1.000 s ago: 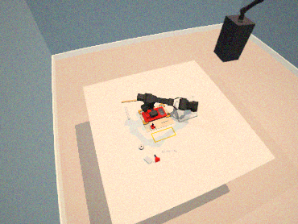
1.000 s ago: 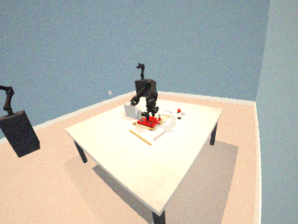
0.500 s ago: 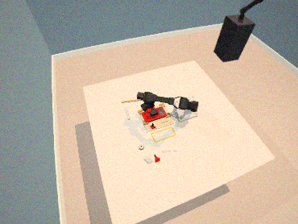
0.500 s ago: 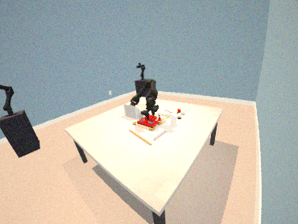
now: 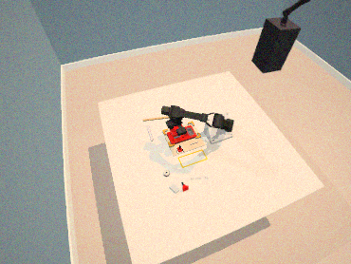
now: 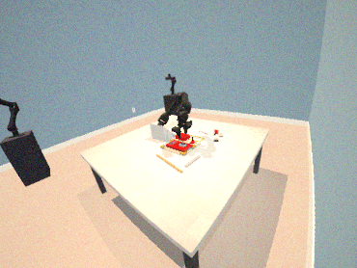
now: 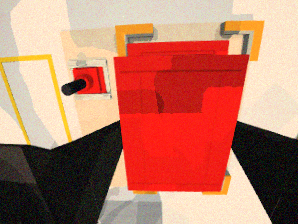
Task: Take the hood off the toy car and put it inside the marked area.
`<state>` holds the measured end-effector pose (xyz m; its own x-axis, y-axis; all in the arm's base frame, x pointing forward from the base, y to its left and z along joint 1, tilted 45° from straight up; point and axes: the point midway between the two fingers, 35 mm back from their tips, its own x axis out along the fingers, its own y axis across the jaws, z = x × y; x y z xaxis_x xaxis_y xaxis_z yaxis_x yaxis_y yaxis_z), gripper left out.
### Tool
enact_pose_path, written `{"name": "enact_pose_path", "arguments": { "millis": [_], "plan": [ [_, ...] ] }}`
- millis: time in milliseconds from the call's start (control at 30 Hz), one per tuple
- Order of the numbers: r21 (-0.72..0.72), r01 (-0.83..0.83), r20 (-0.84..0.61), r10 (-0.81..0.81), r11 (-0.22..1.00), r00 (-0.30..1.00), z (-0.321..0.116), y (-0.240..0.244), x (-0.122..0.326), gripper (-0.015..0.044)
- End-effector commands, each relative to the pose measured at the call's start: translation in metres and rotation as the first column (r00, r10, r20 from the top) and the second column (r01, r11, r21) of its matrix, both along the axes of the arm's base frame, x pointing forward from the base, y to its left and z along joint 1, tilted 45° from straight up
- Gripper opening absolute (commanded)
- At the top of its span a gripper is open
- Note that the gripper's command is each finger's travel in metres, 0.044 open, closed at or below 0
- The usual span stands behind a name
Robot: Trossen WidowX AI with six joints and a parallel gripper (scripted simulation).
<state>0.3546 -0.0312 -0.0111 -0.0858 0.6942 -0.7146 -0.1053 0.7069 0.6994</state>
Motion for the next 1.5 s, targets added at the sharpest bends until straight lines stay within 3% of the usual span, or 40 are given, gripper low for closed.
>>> {"name": "enact_pose_path", "arguments": {
  "millis": [0, 1067, 1467],
  "plan": [
    [-0.001, 0.002, 0.000, -0.002, 1.000, 1.000, 0.016, 0.012, -0.001, 0.0000],
    [0.002, 0.002, 0.006, -0.002, 1.000, 1.000, 0.122, 0.106, -0.042, 0.0000],
    [0.010, 0.000, 0.005, 0.000, 1.000, 1.000, 0.142, 0.125, -0.060, 0.0000]
  ]
}}
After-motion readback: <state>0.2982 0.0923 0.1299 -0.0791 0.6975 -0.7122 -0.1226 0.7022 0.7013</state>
